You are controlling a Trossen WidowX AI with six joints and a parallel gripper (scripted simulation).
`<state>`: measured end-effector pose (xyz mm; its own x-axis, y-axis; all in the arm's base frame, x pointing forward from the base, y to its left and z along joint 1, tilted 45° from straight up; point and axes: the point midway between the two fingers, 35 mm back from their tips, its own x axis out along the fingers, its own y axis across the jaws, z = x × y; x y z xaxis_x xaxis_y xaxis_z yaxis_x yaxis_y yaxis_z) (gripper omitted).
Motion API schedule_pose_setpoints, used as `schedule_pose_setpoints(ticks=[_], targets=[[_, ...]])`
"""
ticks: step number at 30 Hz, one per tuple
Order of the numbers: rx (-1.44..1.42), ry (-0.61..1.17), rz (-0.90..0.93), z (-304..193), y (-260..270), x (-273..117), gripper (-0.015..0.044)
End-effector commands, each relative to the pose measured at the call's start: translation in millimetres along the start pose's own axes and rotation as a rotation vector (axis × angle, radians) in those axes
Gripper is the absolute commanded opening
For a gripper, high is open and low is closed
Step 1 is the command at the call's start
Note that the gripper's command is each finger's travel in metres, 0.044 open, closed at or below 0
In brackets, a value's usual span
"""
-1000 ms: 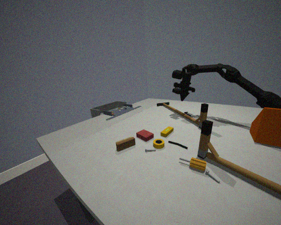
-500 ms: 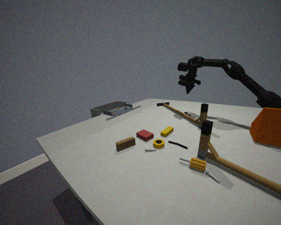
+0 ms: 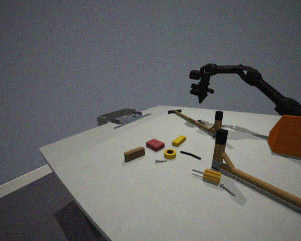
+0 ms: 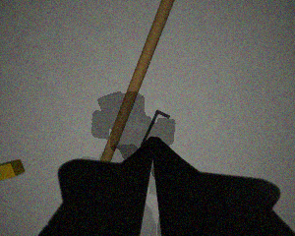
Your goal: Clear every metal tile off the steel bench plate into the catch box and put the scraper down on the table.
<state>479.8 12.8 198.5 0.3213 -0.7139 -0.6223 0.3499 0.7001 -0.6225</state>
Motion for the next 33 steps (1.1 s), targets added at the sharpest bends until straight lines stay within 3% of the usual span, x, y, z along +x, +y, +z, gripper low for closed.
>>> schedule_pose_setpoints(ticks=[1, 33], targets=[[-0.008, 0.0, 0.009, -0.1, 1.1, 5.9, 0.0], [-0.048, 0.002, 0.018, -7.8, 3.5, 68.7, 0.0]])
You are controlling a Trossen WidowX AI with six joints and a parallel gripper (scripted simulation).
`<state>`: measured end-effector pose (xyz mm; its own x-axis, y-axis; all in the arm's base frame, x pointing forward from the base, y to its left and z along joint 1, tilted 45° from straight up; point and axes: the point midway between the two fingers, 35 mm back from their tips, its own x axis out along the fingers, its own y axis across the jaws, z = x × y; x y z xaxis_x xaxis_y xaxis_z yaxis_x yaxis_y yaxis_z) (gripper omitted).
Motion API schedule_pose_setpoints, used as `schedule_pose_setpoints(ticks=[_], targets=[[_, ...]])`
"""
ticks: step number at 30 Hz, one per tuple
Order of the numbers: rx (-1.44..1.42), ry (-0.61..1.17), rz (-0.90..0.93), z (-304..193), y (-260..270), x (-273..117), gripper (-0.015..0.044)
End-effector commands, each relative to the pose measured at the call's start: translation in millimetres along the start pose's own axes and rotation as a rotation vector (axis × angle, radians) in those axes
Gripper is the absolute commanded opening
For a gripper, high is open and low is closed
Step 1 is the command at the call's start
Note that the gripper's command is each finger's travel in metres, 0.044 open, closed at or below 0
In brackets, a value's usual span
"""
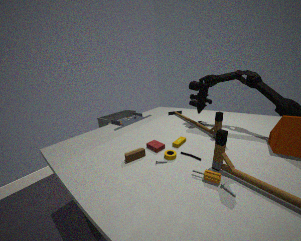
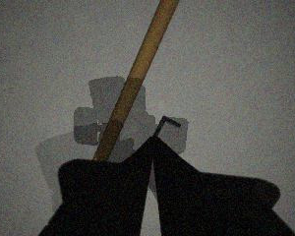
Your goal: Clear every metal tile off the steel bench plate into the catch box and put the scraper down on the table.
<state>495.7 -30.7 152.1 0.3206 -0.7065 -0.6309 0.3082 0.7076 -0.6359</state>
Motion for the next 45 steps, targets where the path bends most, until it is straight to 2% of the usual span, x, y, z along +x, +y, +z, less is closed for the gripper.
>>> schedule_pose_setpoints(ticks=[1, 30, 45], targets=[[-0.007, -0.003, 0.007, -1.0, -0.5, 5.6, 0.0], [-0.047, -0.011, 0.006, -18.4, -5.7, 59.5, 0.0], [-0.047, -0.011, 0.007, -12.6, 5.1, 60.9, 0.0]])
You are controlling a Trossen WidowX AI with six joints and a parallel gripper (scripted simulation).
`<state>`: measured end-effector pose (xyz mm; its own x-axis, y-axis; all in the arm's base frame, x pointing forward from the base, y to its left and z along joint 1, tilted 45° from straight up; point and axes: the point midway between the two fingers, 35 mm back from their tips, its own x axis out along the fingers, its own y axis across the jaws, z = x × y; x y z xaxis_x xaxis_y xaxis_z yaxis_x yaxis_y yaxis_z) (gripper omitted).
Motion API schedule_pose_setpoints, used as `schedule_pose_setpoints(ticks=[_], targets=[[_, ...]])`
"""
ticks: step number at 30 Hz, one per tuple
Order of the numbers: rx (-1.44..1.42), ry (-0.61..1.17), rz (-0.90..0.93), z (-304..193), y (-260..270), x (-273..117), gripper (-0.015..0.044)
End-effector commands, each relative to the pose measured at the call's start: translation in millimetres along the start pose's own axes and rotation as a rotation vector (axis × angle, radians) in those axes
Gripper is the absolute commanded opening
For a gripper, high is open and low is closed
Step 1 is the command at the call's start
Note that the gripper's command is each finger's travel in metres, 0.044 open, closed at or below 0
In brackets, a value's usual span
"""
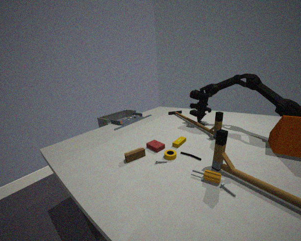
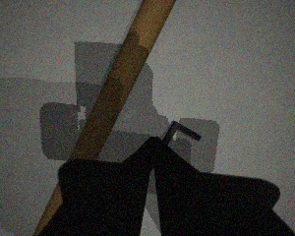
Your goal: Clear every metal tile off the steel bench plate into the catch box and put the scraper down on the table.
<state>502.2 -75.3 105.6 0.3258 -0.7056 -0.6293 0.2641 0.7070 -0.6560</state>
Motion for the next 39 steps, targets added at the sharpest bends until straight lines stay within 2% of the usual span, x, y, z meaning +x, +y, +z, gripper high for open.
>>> schedule_pose_setpoints(ticks=[1, 39], targets=[[0.002, -0.005, 0.006, 3.3, 5.8, -1.9, 0.0], [0.002, -0.005, 0.008, 18.7, 39.7, 2.3, 0.0]])
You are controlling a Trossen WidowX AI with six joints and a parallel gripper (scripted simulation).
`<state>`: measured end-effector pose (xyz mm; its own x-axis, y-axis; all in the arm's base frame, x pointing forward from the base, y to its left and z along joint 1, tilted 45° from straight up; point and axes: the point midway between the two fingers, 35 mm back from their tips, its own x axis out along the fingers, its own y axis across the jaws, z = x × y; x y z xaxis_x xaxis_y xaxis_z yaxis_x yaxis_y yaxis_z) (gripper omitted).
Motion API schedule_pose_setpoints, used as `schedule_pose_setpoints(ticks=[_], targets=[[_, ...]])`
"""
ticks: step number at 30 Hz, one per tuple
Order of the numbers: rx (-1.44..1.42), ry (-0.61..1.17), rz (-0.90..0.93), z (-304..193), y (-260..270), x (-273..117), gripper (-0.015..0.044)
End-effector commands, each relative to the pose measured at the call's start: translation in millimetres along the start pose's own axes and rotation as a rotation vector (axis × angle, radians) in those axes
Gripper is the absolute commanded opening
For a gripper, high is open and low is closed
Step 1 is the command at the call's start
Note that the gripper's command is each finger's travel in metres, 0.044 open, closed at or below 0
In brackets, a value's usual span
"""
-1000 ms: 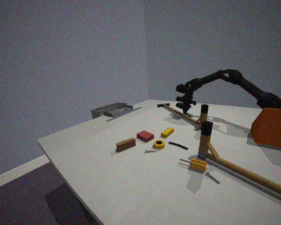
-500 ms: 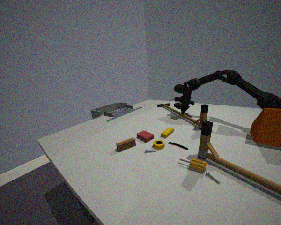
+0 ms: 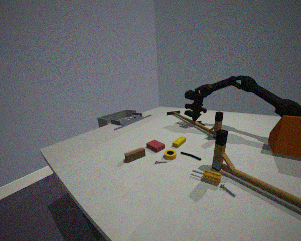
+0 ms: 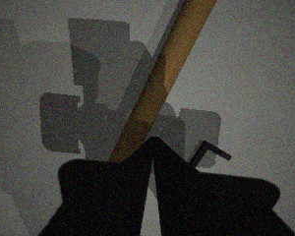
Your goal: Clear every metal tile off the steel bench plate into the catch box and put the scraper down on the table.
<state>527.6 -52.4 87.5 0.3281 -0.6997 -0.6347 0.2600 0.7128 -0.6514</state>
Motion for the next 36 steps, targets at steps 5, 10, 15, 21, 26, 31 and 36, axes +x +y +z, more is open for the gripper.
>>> schedule_pose_setpoints(ticks=[5, 10, 15, 21, 26, 31, 36], targets=[[0.003, -0.005, -0.001, 3.8, 9.5, -0.6, 0.0], [0.003, -0.005, -0.001, 5.3, 14.2, -0.1, 0.0], [0.003, -0.006, 0.0, 6.7, 18.8, 0.5, 0.0], [0.003, -0.006, 0.0, 8.3, 24.4, 1.1, 0.0], [0.003, -0.006, 0.0, 9.5, 29.2, 1.6, 0.0], [0.003, -0.006, 0.0, 10.5, 33.9, 2.1, 0.0], [0.003, -0.006, 0.0, 11.5, 38.6, 2.7, 0.0]])
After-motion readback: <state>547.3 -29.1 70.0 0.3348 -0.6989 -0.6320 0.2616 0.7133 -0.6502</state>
